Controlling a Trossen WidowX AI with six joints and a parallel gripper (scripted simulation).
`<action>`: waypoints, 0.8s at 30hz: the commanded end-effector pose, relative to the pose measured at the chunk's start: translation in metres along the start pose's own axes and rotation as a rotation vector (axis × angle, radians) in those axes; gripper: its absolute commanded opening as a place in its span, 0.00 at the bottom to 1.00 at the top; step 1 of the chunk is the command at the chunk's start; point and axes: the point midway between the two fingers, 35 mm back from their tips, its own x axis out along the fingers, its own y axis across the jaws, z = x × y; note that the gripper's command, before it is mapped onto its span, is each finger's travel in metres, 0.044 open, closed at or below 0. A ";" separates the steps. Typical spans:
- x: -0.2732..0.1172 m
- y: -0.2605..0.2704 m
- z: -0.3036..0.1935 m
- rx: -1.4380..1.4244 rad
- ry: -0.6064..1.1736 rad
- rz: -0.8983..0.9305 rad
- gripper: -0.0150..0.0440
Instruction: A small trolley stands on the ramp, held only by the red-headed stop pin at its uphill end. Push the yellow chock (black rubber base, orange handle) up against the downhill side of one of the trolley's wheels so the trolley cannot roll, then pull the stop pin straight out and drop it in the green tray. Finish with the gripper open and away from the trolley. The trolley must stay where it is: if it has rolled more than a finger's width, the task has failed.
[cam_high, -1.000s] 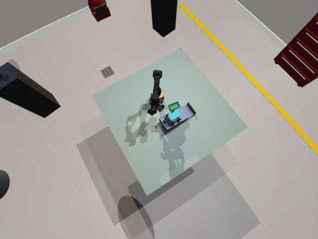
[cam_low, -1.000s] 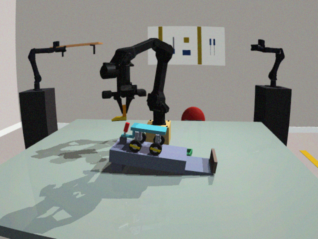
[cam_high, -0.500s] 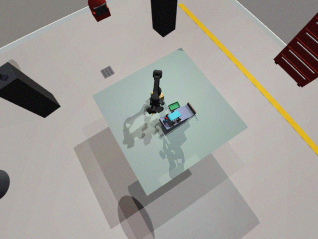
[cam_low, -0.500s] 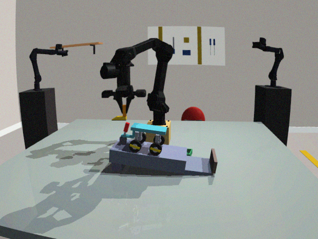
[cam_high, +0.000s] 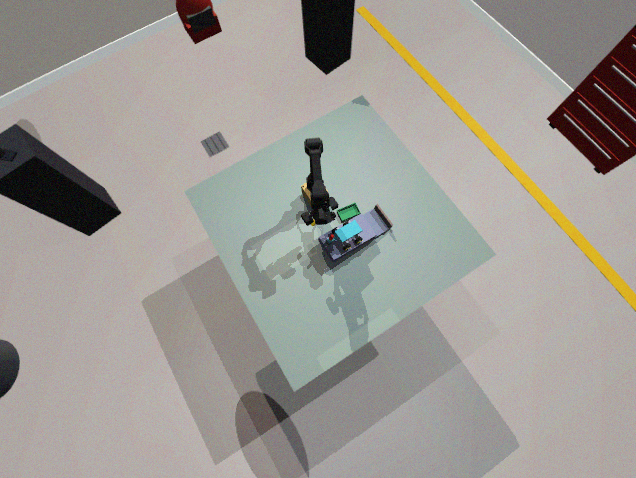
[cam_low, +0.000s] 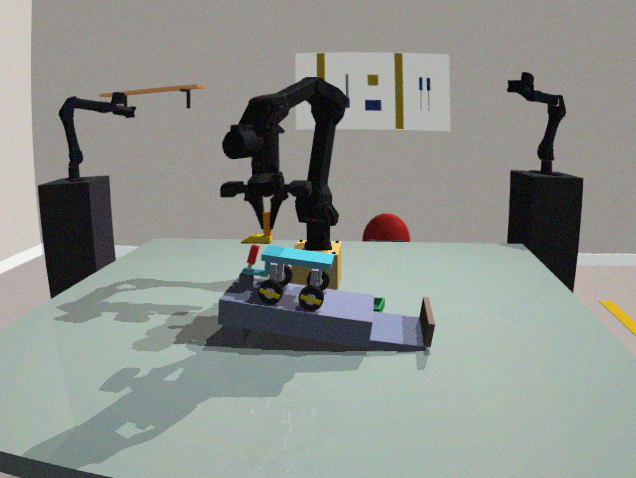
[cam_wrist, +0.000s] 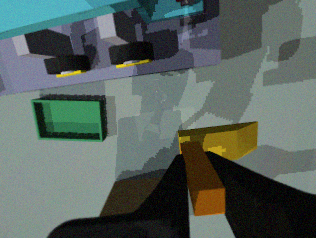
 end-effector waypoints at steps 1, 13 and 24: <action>0.001 0.013 0.003 0.006 0.003 -0.003 0.25; 0.004 0.053 0.014 0.007 0.002 0.001 0.25; 0.007 0.089 0.022 0.007 0.001 0.004 0.25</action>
